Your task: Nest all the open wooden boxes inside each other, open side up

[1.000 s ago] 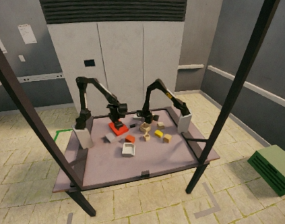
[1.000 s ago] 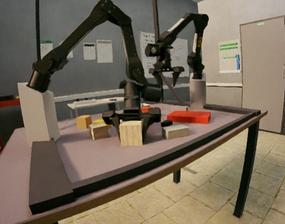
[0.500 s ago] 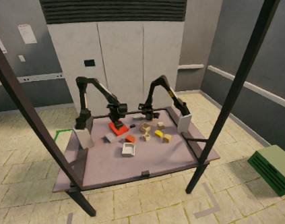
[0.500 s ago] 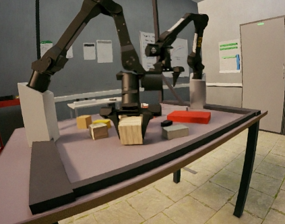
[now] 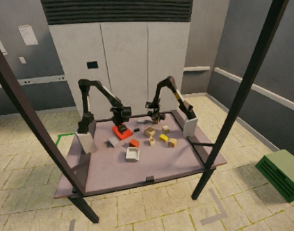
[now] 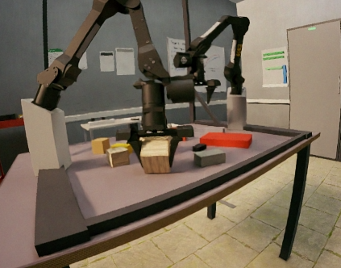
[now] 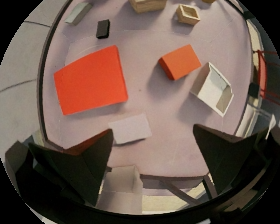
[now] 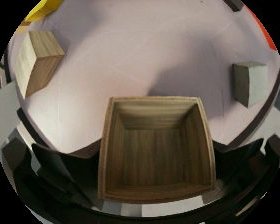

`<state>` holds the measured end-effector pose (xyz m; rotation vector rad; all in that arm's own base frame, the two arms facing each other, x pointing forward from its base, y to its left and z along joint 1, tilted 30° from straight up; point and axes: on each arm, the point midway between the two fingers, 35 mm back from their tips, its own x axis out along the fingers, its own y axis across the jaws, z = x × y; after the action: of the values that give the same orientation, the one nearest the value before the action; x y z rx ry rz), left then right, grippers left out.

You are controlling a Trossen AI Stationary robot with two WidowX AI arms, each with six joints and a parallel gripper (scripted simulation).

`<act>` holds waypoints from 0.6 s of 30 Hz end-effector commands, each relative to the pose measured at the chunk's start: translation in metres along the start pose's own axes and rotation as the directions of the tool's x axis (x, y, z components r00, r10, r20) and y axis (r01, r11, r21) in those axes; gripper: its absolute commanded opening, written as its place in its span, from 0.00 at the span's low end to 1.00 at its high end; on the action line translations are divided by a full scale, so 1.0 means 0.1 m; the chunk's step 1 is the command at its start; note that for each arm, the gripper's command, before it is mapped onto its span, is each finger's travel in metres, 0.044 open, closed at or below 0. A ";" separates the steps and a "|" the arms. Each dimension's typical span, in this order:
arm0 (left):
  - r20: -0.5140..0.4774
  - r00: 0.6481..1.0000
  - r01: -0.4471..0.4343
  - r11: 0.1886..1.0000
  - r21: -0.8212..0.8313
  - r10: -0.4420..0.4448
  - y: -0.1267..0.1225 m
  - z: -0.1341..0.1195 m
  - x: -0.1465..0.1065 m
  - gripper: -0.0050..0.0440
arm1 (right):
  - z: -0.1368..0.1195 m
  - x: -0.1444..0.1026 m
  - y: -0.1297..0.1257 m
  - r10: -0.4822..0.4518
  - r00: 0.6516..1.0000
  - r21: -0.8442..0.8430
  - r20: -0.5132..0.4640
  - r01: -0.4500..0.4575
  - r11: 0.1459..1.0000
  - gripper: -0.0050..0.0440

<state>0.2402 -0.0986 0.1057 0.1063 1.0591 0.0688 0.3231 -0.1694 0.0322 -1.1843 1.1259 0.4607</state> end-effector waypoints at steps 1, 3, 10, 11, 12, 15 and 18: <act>0.011 1.000 0.008 1.000 0.000 -0.008 -0.01 0.03 -0.03 0.92 | -0.05 -0.02 -0.05 -0.010 0.998 -0.003 0.069 0.011 1.000 0.00; 0.011 1.000 0.008 1.000 0.000 -0.008 -0.01 0.03 -0.03 0.92 | -0.06 -0.02 -0.05 -0.012 0.995 -0.003 0.096 0.012 1.000 0.00; 0.011 1.000 0.008 1.000 0.000 -0.008 -0.01 0.03 -0.03 0.92 | -0.13 -0.01 -0.05 -0.013 0.971 -0.003 0.237 0.014 1.000 0.00; 0.011 1.000 0.008 1.000 0.000 -0.008 -0.01 0.03 -0.03 0.92 | -0.14 -0.01 -0.06 -0.013 0.970 -0.003 0.244 0.014 1.000 0.00; 0.011 1.000 0.008 1.000 0.000 -0.008 -0.01 0.03 -0.03 0.92 | -0.14 -0.01 -0.05 -0.012 0.968 -0.003 0.251 0.014 1.000 0.00; 0.011 1.000 0.008 1.000 0.000 -0.008 -0.01 0.03 -0.03 0.92 | -0.18 0.01 -0.05 -0.011 0.940 -0.004 0.341 0.013 1.000 0.00; 0.011 1.000 0.008 1.000 0.000 -0.008 -0.01 0.03 -0.03 0.92 | -0.20 0.01 -0.05 -0.013 0.930 -0.003 0.368 0.015 1.000 0.00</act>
<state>0.2402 -0.0986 0.1057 0.1063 1.0591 0.0688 0.3176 -0.1855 0.0311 -1.0627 0.8403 0.6220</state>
